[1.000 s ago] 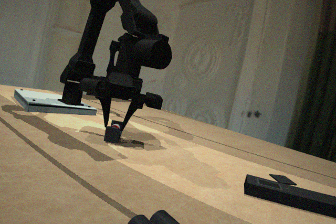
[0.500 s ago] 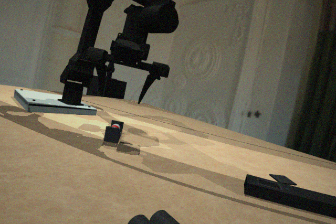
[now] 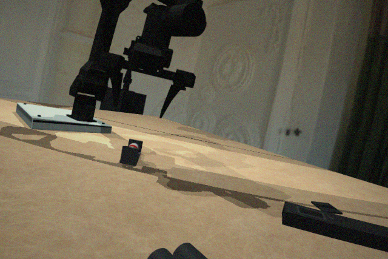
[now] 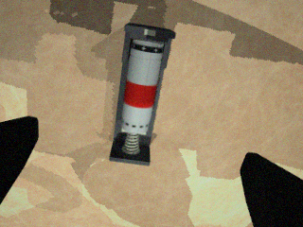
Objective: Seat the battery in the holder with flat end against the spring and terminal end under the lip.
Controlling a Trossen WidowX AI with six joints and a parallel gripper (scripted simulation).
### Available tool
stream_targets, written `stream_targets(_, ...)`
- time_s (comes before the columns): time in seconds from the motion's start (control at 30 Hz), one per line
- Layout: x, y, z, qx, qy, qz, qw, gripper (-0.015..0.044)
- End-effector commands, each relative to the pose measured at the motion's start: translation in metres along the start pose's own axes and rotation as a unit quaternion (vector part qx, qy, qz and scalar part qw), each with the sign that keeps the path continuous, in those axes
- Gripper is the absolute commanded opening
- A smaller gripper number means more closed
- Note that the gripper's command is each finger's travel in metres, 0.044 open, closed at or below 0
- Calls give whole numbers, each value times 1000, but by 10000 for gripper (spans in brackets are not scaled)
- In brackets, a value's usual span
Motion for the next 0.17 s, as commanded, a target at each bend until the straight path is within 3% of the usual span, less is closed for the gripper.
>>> stream_targets(0.0, 0, 1, 0, 0, 3, 0, 1000, 440)
stream_targets(0.13, 0, 1, 0, 0, 3, 0, 1000, 440)
Point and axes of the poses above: the point midway between the two fingers, 35 mm back from their tips, its own y axis back along the fingers, its own z axis across the jaws, x = y × z, the point moved 8 cm from there along y, back along the fingers, and after that the axes turned 15 degrees about y, right-handed, at the moved point
